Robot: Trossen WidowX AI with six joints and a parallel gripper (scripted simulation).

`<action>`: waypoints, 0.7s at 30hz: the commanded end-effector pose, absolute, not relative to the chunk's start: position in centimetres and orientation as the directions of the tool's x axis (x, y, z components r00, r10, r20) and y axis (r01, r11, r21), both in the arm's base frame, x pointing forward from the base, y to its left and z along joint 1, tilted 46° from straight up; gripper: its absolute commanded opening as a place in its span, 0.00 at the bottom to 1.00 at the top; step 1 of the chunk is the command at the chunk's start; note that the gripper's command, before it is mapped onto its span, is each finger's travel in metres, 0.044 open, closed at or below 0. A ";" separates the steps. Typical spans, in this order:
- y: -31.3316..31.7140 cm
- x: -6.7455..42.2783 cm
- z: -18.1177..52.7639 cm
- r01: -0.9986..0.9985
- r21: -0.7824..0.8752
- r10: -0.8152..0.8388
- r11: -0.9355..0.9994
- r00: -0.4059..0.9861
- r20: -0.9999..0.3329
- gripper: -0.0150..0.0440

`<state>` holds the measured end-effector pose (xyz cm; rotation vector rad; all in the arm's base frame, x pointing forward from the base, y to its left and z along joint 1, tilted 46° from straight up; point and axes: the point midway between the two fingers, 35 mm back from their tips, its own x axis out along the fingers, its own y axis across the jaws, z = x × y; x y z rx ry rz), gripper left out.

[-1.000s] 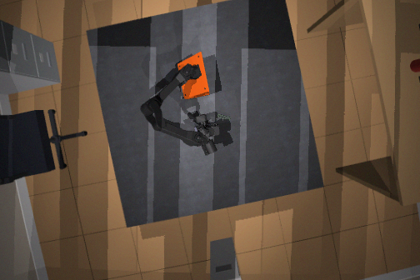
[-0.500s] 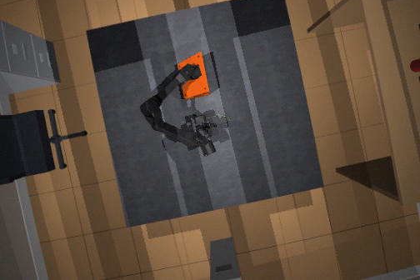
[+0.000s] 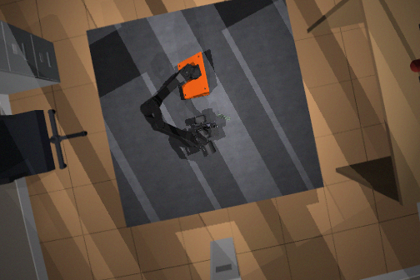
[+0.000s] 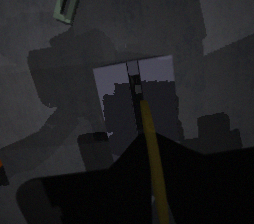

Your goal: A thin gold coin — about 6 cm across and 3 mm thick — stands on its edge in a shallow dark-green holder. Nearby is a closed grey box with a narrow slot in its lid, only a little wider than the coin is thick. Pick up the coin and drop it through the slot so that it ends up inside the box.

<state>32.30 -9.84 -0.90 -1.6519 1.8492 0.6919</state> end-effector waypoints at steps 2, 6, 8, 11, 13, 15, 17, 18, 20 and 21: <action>-9.8 31.9 -1.1 -0.995 0.021 -0.706 0.100 -0.086 -0.703 0.25; -9.9 31.9 -1.0 -0.995 0.020 -0.706 0.100 -0.086 -0.703 0.26; -9.8 32.1 -1.0 -0.995 0.016 -0.706 0.103 -0.084 -0.704 0.25; -9.8 32.2 -1.0 -0.994 0.013 -0.705 0.105 -0.084 -0.704 0.25; -9.8 32.2 -1.0 -0.994 0.013 -0.705 0.105 -0.084 -0.704 0.25; -9.9 32.2 -1.0 -0.994 0.013 -0.705 0.105 -0.084 -0.704 0.25; -9.9 32.2 -1.1 -0.994 0.013 -0.705 0.105 -0.084 -0.704 0.25; -10.0 32.1 -1.1 -0.994 0.013 -0.705 0.105 -0.084 -0.704 0.25; -10.1 32.1 -1.2 -0.994 0.013 -0.705 0.105 -0.084 -0.704 0.25; -10.1 32.1 -1.2 -0.994 0.014 -0.705 0.104 -0.084 -0.704 0.25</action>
